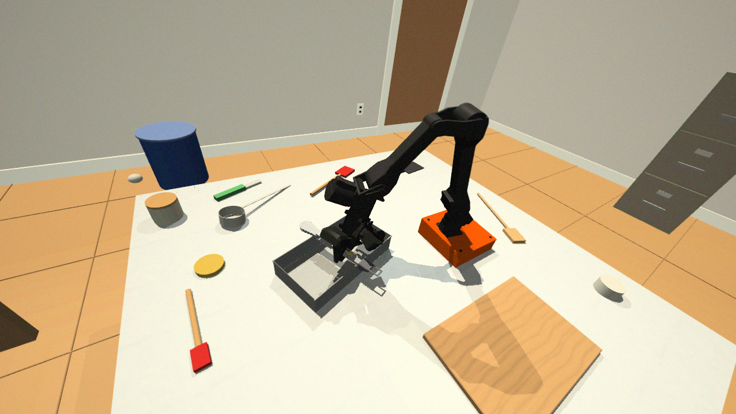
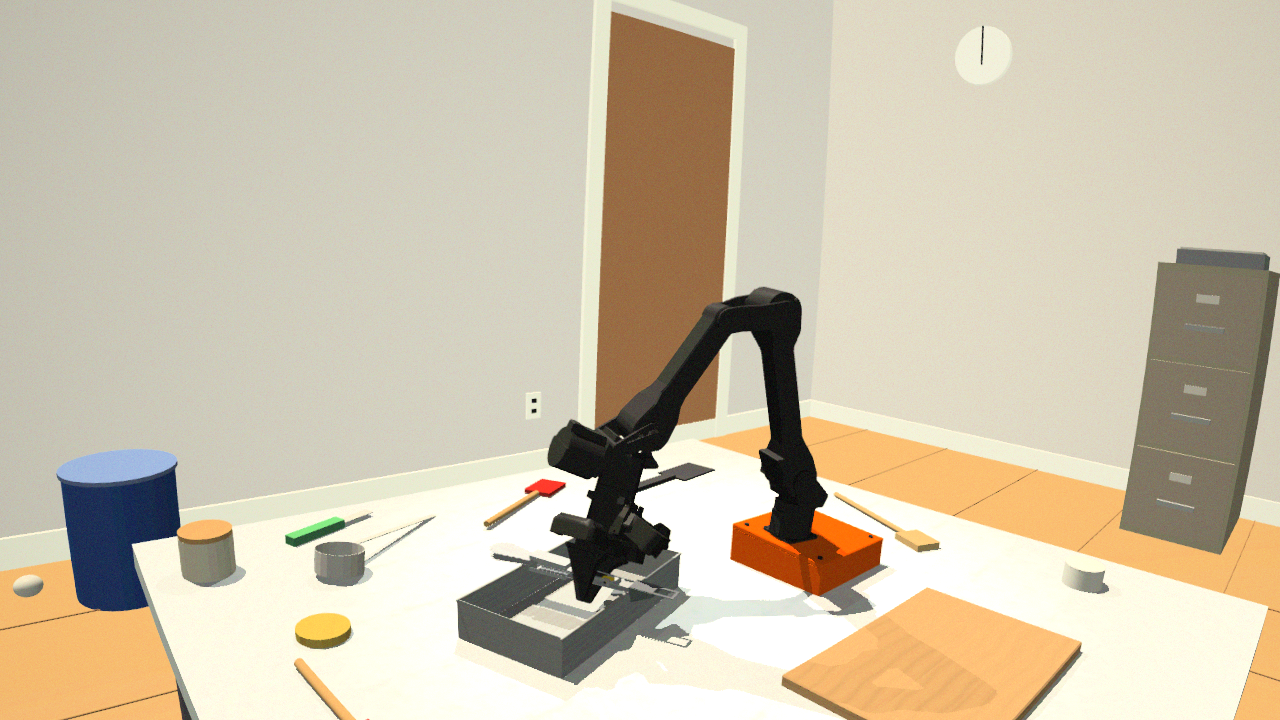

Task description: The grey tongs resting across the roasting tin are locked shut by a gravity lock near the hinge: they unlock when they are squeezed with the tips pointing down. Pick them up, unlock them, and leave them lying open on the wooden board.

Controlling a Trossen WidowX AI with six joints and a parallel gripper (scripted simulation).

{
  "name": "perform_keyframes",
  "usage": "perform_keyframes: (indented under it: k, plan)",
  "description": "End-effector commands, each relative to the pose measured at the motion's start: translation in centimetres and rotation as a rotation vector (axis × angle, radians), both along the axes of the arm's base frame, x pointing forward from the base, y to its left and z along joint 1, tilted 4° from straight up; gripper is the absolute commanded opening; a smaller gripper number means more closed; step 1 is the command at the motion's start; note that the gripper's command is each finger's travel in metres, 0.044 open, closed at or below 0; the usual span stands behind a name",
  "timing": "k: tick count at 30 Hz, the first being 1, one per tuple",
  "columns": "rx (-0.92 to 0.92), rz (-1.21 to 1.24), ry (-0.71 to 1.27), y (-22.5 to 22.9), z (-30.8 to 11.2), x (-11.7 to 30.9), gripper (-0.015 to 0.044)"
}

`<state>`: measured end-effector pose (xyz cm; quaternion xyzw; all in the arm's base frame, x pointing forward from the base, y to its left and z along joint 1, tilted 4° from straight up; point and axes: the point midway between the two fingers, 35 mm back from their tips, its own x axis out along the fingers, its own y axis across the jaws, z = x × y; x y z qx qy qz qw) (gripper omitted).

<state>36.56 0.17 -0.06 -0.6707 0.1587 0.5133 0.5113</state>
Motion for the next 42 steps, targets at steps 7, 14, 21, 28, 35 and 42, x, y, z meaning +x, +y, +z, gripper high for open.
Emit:
perform_keyframes:
  k: [7,14,21,28,35,42]
  plan:
    - [0.0,0.0,0.0,0.0,0.0,0.0,-0.0043]
    - [0.0,-0.002,0.004,-0.3,3.7,0.4,-0.015]
    - [0.0,-0.005,0.008,-0.4,7.7,0.1,-0.015]
    - [0.0,-0.005,0.008,-0.4,7.7,0.1,-0.015]
    - [-0.031,-0.008,0.07,-0.5,7.5,0.3,-0.015]
    - [-0.085,-0.008,0.169,-0.5,7.3,0.5,-0.015]
